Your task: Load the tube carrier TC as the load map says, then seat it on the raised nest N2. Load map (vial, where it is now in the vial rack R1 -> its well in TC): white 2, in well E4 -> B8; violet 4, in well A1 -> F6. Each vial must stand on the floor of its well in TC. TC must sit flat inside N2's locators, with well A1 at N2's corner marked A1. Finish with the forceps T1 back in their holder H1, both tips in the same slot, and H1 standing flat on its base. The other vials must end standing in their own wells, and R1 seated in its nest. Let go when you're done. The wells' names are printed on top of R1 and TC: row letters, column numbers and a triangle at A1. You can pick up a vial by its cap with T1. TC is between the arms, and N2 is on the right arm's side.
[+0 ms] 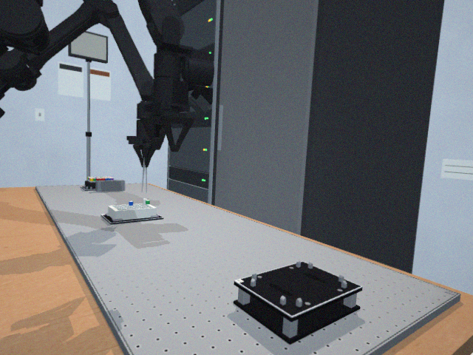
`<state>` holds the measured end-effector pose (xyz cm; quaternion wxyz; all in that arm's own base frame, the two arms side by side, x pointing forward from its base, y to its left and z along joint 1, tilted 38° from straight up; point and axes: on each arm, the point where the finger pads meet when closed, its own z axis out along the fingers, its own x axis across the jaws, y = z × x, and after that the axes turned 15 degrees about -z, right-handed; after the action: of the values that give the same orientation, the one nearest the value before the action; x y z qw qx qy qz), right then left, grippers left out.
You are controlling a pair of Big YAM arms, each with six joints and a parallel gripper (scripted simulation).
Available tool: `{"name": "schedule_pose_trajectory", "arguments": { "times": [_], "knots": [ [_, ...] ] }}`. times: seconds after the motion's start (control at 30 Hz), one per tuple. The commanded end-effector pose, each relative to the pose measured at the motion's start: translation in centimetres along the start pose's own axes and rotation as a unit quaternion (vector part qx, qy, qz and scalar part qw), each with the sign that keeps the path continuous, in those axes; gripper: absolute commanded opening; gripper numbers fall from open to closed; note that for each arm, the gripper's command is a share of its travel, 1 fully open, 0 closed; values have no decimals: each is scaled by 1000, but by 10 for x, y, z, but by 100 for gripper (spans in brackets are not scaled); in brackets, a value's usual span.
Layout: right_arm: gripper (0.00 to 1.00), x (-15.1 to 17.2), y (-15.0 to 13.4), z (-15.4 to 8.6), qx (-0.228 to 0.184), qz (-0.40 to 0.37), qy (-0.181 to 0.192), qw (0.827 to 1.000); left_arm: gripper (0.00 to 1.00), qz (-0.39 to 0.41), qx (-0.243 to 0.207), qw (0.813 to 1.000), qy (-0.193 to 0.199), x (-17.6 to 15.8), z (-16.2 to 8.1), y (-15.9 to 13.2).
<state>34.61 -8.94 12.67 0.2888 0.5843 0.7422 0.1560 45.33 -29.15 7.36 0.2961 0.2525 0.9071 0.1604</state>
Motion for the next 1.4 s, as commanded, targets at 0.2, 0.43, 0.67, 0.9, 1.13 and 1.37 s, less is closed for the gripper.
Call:
{"name": "schedule_pose_trajectory", "arguments": {
  "times": [0.2,0.43,0.67,0.9,1.13,1.37],
  "knots": [
    [100,-5,8,-4,-8,1,-5,1000,11,-3,5,1000,-24,-24,-26,-5],
    [100,-5,8,-4,-8,1,-5,1000,11,-1,5,1000,-20,-20,-24,-5],
    [100,-5,8,-4,-8,1,-5,1000,11,-1,5,1000,-20,-21,-24,-5],
    [100,-5,8,-4,-8,1,-5,1000,11,-1,5,1000,-21,-21,-24,-5],
    [100,-5,8,-4,-8,1,-5,1000,11,-1,5,1000,-21,-22,-24,-5],
    [100,-5,8,-4,-8,1,-5,1000,11,-1,5,1000,-21,-23,-24,-5]
  ]
}}
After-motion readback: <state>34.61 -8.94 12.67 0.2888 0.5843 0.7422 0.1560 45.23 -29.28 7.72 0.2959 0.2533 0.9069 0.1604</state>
